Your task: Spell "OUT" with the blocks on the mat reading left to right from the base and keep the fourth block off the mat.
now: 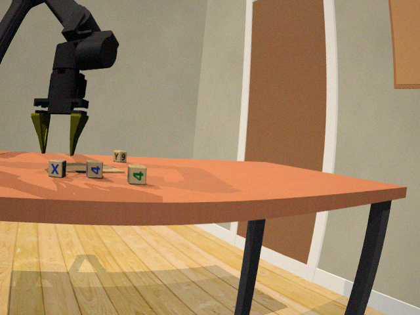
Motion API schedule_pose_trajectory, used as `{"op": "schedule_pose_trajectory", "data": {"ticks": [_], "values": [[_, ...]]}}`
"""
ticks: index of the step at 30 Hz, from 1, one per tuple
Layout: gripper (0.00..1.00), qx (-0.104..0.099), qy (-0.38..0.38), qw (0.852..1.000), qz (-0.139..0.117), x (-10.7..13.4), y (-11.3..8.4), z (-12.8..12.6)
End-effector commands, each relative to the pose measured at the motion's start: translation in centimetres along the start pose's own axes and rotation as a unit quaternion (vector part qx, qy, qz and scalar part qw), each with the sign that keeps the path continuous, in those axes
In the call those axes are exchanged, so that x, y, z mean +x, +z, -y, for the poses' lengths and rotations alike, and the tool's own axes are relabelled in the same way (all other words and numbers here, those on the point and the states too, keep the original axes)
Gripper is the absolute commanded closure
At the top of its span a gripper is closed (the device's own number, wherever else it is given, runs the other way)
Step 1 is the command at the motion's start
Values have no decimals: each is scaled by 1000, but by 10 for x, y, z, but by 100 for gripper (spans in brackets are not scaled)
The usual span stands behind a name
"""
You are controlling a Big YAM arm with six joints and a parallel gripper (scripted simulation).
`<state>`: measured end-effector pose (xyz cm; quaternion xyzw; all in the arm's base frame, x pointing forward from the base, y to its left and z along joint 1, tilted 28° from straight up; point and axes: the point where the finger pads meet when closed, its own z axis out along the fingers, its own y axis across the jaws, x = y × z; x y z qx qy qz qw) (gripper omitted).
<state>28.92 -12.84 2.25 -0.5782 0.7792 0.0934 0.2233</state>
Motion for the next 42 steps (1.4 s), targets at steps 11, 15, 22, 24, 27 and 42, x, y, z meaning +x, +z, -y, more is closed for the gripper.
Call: {"op": "schedule_pose_trajectory", "data": {"ticks": [11,15,22,24,27,42], "values": [[36,2,-6,1000,0,-5,1,3],[36,2,-6,1000,0,-5,1,3],[36,1,-4,1000,1,-4,4,3],[36,-2,-2,1000,2,-4,7,2],[36,-2,-2,1000,2,-4,10,2],[36,-2,-2,1000,3,-4,38,1]]}}
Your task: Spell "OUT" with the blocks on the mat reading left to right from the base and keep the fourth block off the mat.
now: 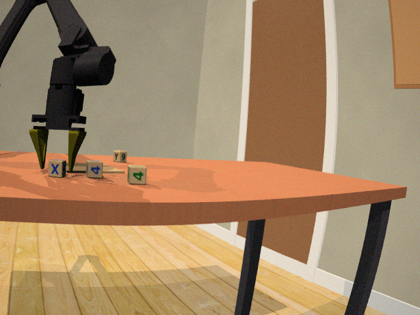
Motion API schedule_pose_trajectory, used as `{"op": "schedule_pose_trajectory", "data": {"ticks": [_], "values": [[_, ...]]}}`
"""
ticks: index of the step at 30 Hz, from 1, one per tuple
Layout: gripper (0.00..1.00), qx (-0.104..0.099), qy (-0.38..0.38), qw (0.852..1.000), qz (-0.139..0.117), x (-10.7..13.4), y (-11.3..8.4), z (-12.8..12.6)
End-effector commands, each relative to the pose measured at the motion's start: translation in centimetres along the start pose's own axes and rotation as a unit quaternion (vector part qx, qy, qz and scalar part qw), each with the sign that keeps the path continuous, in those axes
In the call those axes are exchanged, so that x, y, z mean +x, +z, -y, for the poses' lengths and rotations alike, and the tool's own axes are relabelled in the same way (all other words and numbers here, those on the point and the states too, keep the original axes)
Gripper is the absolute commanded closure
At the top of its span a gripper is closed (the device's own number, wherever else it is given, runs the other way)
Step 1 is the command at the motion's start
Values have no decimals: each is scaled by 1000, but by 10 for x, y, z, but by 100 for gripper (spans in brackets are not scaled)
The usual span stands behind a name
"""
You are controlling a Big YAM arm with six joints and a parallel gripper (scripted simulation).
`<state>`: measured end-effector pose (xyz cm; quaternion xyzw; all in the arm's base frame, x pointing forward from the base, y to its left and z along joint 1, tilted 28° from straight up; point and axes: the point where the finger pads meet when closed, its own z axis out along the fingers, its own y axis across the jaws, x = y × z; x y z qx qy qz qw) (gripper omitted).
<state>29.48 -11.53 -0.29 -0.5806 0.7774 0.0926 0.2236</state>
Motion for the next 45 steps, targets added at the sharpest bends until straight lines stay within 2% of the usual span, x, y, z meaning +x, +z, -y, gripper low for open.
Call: {"op": "schedule_pose_trajectory", "data": {"ticks": [1,23,24,40,41,45], "values": [[36,-1,1,1000,2,-3,9,4],[36,-2,-1,1000,2,-3,12,5],[56,-2,-1,1000,2,-3,12,5],[56,-2,-1,1000,2,-3,12,5],[75,-2,-1,1000,2,-3,12,5],[75,-2,-1,1000,2,-3,12,5]]}}
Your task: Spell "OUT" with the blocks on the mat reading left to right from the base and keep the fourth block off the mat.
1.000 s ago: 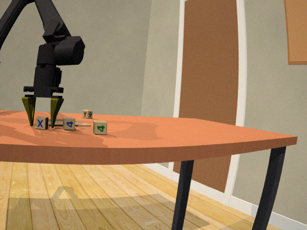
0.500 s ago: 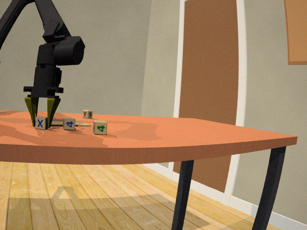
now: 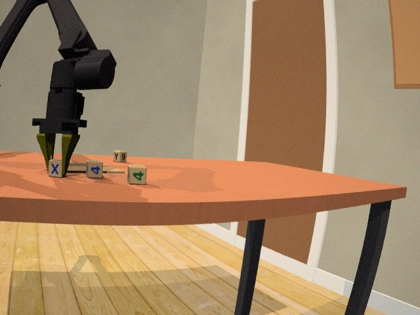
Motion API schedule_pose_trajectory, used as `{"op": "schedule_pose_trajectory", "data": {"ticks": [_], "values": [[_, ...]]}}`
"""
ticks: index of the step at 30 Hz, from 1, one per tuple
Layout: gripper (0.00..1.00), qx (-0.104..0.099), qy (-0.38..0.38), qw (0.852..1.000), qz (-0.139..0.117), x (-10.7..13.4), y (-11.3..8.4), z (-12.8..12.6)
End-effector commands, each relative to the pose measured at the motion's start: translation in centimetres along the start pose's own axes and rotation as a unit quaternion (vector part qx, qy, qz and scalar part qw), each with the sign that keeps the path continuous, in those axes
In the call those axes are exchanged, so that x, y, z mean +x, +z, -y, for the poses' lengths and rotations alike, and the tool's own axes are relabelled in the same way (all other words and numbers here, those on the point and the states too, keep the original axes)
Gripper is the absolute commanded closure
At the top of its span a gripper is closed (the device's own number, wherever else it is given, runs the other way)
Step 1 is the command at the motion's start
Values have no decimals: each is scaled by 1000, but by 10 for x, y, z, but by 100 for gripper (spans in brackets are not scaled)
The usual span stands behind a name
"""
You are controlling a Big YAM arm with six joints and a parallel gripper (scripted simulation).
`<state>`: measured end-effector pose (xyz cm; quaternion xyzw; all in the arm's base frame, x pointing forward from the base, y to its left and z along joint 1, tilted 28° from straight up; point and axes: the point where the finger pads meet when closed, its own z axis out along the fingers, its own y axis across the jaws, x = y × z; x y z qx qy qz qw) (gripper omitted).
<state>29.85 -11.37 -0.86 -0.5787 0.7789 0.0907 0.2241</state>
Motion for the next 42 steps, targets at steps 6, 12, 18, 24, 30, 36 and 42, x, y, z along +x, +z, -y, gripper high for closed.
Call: {"op": "schedule_pose_trajectory", "data": {"ticks": [6,12,18,24,30,36,42], "values": [[75,-4,-3,1000,3,-3,5,3],[75,-4,-3,1000,3,-3,5,3],[75,-4,-3,1000,3,-3,5,3],[75,-4,-3,1000,3,-3,5,3],[75,-4,-3,1000,3,-3,5,3],[75,22,-10,1000,-7,3,-31,21],[75,23,-11,1000,-9,3,-67,21]]}}
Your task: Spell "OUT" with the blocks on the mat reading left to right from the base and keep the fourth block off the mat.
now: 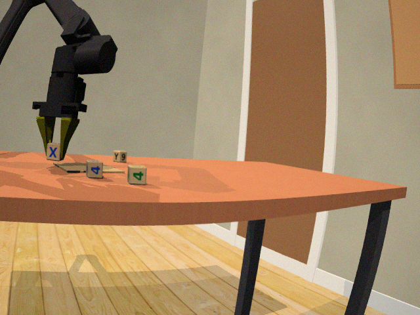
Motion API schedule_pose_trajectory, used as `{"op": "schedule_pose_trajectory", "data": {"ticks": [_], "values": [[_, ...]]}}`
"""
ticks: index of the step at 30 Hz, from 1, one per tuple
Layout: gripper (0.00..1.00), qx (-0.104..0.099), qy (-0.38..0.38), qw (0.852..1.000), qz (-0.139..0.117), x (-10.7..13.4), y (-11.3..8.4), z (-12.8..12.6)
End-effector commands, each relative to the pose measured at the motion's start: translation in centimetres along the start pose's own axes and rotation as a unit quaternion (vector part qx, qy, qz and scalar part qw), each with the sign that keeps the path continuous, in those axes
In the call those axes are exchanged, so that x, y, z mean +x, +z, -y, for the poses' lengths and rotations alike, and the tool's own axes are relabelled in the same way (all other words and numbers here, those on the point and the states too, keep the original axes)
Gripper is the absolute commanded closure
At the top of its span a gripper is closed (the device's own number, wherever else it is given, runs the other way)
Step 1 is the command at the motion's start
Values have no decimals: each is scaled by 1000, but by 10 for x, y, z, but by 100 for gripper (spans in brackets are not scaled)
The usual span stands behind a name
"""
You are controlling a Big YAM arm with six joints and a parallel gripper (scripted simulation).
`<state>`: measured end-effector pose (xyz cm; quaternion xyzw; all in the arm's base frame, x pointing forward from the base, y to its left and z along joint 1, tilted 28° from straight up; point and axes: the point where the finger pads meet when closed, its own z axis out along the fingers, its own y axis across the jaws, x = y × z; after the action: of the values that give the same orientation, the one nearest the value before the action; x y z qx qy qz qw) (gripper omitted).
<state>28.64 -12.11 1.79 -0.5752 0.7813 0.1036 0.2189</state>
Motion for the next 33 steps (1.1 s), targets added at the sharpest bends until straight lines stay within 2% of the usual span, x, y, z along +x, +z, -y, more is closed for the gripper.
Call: {"op": "schedule_pose_trajectory", "data": {"ticks": [1,6,10,11,13,14,15,18,19,23,25,28,30,33], "values": [[75,35,-18,999,-12,5,-38,26],[75,36,-19,999,-14,5,-76,24],[75,36,-19,999,-15,5,-91,24],[75,36,-19,999,-15,5,-92,23],[75,20,-10,1000,-6,8,-81,16],[75,8,-3,1000,1,6,-71,4],[75,5,-6,1000,2,4,-69,3],[75,7,-7,1000,0,4,-71,5],[75,14,-11,1000,-3,6,-71,9],[75,13,-5,1000,-3,5,-71,9],[75,14,-7,1000,-5,-2,-72,13],[75,26,5,1000,-12,-11,-82,22],[75,32,25,999,-15,-19,-88,31],[75,31,77,996,-15,-37,-89,35]]}}
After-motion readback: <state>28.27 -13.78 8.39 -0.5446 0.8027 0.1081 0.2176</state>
